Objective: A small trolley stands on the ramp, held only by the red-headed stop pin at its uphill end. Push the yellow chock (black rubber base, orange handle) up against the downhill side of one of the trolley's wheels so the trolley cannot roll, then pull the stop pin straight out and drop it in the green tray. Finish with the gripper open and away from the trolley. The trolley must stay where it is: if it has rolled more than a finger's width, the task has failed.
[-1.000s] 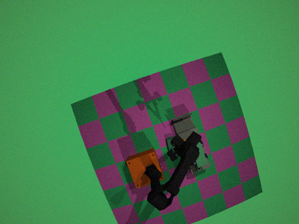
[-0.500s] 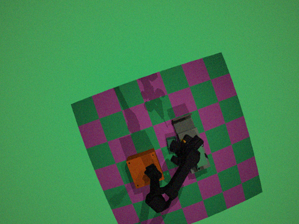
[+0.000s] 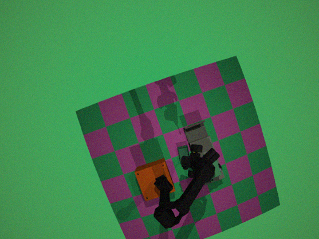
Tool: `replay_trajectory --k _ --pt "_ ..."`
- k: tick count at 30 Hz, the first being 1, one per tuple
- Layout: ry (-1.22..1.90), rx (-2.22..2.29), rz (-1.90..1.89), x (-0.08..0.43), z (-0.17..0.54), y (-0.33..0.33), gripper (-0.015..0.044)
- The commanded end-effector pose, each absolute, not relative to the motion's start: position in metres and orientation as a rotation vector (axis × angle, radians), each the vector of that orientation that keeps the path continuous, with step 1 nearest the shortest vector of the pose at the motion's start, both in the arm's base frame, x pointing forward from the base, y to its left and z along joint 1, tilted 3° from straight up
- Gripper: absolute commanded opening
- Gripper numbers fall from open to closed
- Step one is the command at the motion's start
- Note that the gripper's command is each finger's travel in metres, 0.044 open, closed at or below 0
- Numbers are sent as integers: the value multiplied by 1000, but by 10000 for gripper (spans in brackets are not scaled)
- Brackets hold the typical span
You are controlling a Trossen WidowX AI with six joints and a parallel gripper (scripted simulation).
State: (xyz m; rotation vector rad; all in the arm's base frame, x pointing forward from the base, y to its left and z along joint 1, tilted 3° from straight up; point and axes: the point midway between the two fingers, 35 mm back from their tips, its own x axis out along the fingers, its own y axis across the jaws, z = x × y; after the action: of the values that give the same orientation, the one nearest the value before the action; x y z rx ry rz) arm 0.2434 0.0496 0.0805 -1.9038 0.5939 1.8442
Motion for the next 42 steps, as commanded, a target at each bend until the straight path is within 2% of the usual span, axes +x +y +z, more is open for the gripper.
replay_trajectory --k 1,7,16,26,42 --pt "449 -1976 1912 244 82 49 0" --pt "271 -2060 1989 244 82 48 0" --pt "264 -2063 1992 242 81 48 0" --pt "252 -2064 2000 218 61 53 0" --pt "441 -2104 2096 216 28 45 0"
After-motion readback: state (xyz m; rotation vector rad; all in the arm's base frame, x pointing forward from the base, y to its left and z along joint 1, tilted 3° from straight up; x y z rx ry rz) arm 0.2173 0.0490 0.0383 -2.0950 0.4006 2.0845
